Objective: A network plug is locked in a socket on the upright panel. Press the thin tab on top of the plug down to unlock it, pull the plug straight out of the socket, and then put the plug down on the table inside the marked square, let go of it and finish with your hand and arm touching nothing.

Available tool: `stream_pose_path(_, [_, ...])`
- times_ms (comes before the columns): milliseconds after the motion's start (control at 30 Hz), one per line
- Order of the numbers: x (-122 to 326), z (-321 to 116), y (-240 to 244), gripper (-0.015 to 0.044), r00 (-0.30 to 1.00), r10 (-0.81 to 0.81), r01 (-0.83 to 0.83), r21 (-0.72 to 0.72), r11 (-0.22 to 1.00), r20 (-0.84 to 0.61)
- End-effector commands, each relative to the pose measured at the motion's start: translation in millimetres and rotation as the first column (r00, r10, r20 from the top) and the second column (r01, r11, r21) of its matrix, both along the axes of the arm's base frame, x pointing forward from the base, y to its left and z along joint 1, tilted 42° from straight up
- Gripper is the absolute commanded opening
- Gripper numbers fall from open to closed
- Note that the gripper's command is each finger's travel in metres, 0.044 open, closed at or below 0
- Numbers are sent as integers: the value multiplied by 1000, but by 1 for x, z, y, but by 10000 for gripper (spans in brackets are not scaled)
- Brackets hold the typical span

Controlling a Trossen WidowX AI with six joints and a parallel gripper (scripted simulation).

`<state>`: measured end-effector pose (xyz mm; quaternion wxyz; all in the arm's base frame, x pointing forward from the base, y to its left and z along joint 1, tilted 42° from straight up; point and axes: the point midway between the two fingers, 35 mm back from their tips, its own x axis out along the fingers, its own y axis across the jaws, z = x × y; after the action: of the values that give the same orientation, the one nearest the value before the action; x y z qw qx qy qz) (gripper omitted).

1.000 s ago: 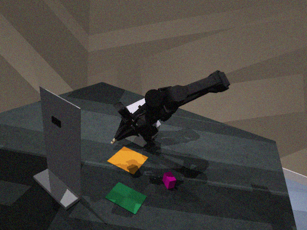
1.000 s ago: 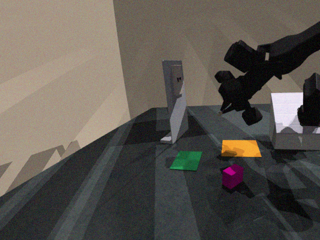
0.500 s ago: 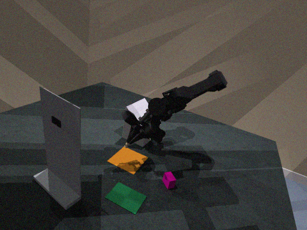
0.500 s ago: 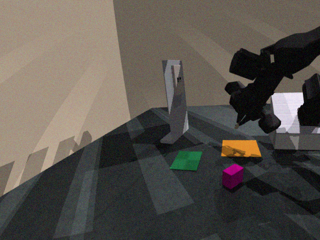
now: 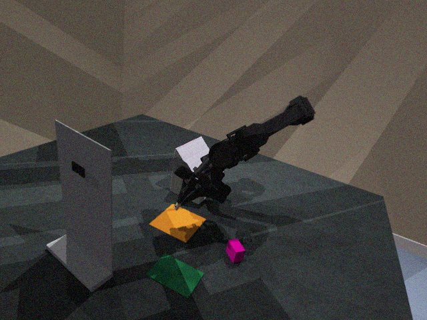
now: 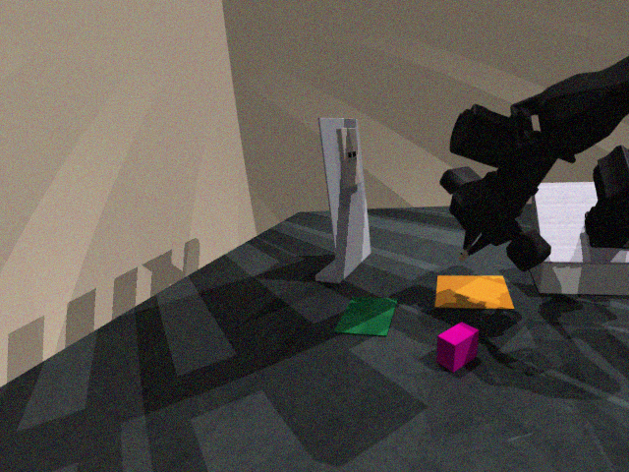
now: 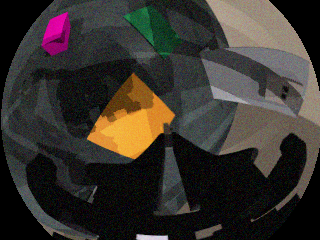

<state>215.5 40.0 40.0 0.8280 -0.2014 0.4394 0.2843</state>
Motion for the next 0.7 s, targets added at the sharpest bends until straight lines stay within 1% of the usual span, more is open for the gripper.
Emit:
stream_pose_path(0, [-2,-8,2,0,1000,-4,4,-4,1000,-18])
stream_pose_path(667, [-3,-24,17,0,1000,-4,4,-3,1000,-18])
